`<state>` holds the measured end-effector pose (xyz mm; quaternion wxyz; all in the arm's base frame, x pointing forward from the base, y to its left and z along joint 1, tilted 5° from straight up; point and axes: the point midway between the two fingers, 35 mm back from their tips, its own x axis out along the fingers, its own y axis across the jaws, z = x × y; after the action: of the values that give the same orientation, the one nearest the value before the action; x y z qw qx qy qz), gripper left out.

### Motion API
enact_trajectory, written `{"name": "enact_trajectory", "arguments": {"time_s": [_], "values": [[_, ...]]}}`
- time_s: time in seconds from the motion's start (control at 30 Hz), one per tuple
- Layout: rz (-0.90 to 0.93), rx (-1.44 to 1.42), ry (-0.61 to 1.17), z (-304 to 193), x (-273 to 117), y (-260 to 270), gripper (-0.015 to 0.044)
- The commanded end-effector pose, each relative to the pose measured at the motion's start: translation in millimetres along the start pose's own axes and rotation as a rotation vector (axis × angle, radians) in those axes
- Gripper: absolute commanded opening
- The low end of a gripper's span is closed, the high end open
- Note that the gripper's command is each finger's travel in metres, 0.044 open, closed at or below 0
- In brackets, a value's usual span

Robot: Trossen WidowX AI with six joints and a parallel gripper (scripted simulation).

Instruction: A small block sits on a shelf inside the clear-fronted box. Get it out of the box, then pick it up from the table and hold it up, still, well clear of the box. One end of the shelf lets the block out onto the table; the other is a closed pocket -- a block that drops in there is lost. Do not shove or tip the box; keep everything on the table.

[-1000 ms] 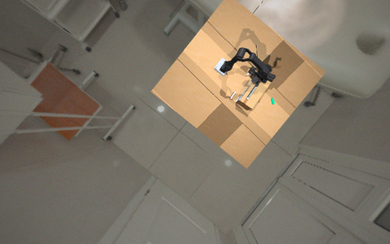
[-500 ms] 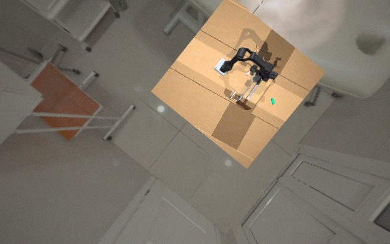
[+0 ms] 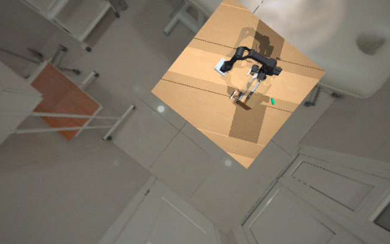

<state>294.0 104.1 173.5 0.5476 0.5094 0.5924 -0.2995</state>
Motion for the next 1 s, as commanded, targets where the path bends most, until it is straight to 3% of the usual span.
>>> {"name": "enact_trajectory", "arguments": {"time_s": [0.0, 0.4, 0.77, 0.97], "values": [[0.001, -0.387, -0.043, -8.3, 1.0, -3.3, 0.0285], [-0.044, -1.459, -0.222, -20.7, -1.1, -0.2, 0.0285], [-0.323, -2.615, -0.299, -34.8, 0.2, -8.8, 0.0285], [-0.495, -3.049, -0.293, -40.4, -0.1, -12.2, 0.0285]]}}
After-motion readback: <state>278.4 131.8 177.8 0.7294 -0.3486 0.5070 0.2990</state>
